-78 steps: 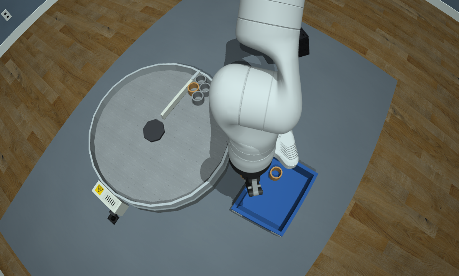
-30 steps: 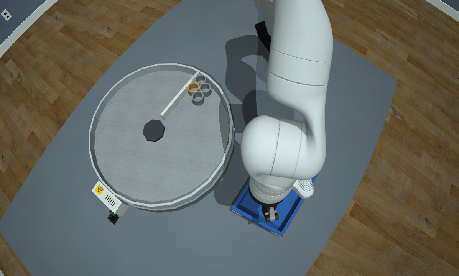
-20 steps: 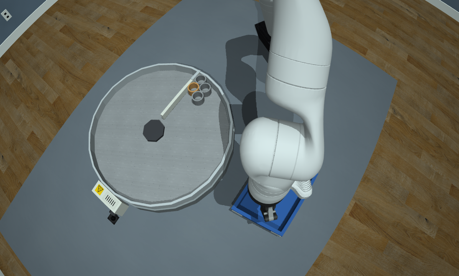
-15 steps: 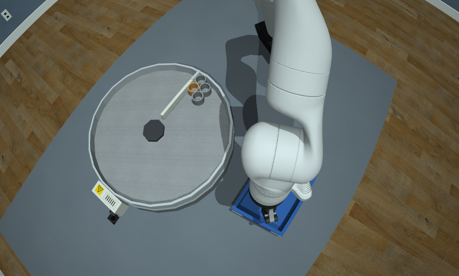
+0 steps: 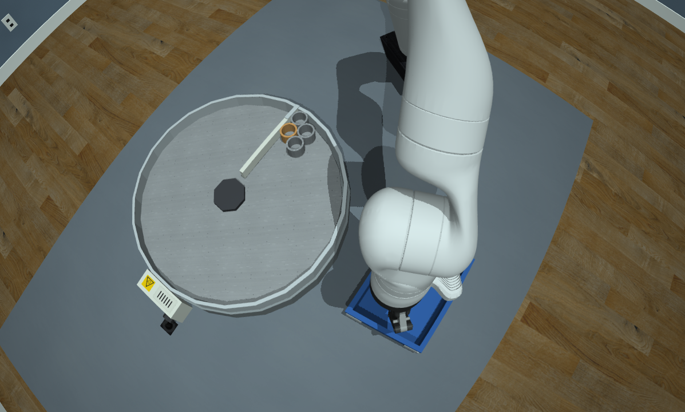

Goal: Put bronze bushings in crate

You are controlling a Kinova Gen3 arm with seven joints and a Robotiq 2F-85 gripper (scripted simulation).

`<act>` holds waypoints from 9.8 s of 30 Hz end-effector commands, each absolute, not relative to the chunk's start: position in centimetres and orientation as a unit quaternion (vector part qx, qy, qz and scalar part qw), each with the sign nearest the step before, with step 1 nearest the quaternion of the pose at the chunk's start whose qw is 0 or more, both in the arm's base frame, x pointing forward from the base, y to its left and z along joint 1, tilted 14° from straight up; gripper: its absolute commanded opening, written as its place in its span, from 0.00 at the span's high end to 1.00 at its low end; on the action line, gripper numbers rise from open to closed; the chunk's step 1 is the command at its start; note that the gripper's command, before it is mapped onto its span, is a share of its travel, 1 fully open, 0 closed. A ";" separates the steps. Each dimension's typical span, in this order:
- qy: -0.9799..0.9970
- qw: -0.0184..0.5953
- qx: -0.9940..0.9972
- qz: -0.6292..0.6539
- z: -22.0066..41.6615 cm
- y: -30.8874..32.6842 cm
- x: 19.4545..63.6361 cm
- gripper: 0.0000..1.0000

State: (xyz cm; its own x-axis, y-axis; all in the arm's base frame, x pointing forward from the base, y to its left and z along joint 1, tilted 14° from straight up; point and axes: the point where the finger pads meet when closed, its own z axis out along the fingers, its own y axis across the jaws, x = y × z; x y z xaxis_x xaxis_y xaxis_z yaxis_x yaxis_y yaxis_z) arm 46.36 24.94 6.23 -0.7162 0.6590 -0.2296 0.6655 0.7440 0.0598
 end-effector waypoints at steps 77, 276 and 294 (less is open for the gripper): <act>0.926 0.118 0.358 -0.015 2.4 24.4 47.1 1.00; 0.926 0.118 0.358 -0.016 7.9 25.0 46.1 0.84; 0.926 0.118 0.359 -0.016 12.6 25.6 45.1 0.84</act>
